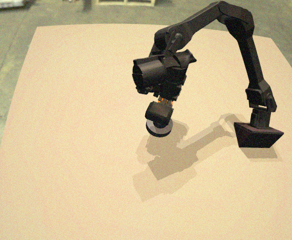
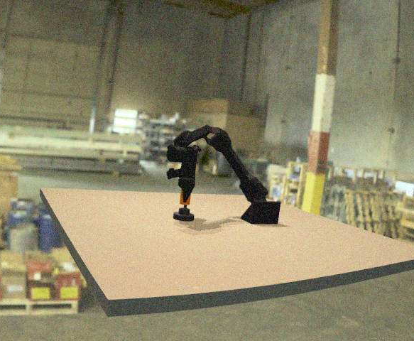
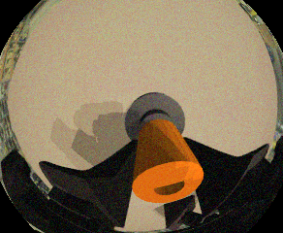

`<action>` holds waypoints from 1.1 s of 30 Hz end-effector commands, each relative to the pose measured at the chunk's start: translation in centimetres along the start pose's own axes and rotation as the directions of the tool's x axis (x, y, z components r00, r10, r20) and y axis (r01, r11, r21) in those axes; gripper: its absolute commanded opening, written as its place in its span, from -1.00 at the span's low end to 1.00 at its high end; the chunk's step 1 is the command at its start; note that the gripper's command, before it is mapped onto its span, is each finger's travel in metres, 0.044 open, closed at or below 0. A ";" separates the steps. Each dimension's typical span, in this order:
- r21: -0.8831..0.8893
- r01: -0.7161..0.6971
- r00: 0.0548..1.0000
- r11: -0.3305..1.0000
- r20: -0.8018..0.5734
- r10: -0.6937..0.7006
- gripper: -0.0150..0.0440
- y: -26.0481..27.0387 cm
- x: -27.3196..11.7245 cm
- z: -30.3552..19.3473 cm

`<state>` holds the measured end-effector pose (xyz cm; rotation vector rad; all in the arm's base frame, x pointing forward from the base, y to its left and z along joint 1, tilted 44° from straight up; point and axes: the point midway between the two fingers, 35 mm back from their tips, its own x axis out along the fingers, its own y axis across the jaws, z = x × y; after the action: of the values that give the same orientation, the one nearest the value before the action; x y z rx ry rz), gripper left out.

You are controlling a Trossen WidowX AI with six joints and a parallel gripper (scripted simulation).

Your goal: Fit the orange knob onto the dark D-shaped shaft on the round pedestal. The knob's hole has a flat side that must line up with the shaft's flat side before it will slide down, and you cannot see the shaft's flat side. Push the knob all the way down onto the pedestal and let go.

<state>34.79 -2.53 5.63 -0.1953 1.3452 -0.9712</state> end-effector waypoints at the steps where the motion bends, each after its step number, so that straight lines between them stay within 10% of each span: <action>1: 0.038 0.002 1.000 0.999 -0.001 -0.002 -0.49 -0.1 -0.1 -0.2; 33: 0.025 0.002 1.000 1.000 0.000 -0.002 -0.49 0.0 0.4 0.0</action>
<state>34.73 -2.75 5.41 -0.1746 1.3356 -0.9917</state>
